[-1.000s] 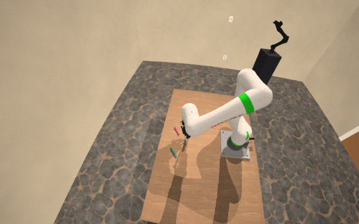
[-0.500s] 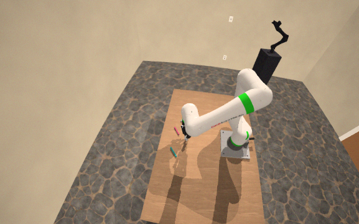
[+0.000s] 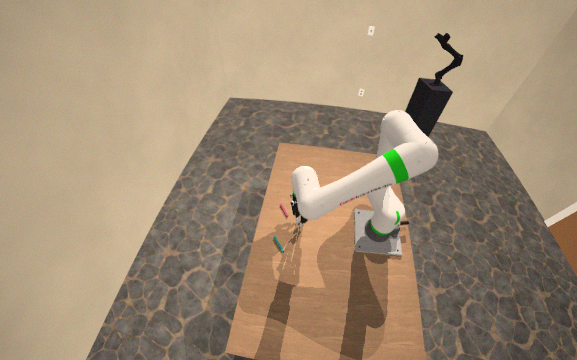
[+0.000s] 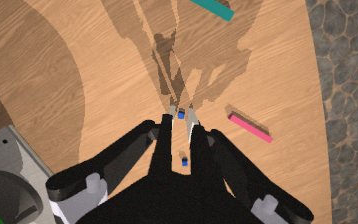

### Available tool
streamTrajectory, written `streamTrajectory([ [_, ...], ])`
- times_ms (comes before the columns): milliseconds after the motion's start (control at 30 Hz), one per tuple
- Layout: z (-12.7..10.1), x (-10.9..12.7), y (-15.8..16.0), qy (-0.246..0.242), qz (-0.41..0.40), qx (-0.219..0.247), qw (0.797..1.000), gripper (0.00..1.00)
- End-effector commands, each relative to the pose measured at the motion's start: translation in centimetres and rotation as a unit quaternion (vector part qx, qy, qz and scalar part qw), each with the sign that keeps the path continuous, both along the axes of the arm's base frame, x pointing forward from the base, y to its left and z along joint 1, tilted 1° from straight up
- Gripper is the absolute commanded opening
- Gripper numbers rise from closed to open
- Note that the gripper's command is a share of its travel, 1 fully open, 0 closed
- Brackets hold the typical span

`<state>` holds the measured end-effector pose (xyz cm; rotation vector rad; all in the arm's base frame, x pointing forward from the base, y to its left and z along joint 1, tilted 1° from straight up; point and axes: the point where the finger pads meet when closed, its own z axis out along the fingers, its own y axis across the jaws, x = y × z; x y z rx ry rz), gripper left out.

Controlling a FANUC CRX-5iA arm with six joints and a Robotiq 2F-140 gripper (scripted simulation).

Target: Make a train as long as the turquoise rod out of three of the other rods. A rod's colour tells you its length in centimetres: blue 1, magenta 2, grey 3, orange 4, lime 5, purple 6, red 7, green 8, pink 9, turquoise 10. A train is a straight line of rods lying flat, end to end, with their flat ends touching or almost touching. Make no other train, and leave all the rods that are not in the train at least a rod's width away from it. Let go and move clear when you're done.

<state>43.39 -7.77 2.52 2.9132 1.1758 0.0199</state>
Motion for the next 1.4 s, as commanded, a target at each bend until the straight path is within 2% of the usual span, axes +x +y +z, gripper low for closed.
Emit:
streamTrajectory([
  [0, 0.0, 0.0, 0.0, 0.000, 0.000, 0.000, 1.000, 0.15],
  [300, 0.8, 0.0, 0.0, 0.000, 0.000, 0.000, 1.000, 0.15],
  [667, 6.1, -0.1, 0.0, 0.000, 0.000, 0.000, 1.000, 0.15],
  [733, 6.1, -0.1, 0.0, 0.000, 0.000, 0.000, 1.000, 0.15],
  [933, 8.5, -0.1, 0.0, 0.000, 0.000, 0.000, 1.000, 0.15],
  [1133, 9.0, -0.1, 0.0, 0.000, 0.000, 0.000, 1.000, 0.15],
  [1167, 9.0, -0.1, 0.0, 0.000, 0.000, 0.000, 1.000, 1.00],
  [1367, 9.0, -0.1, 0.0, 0.000, 0.000, 0.000, 1.000, 1.00],
])
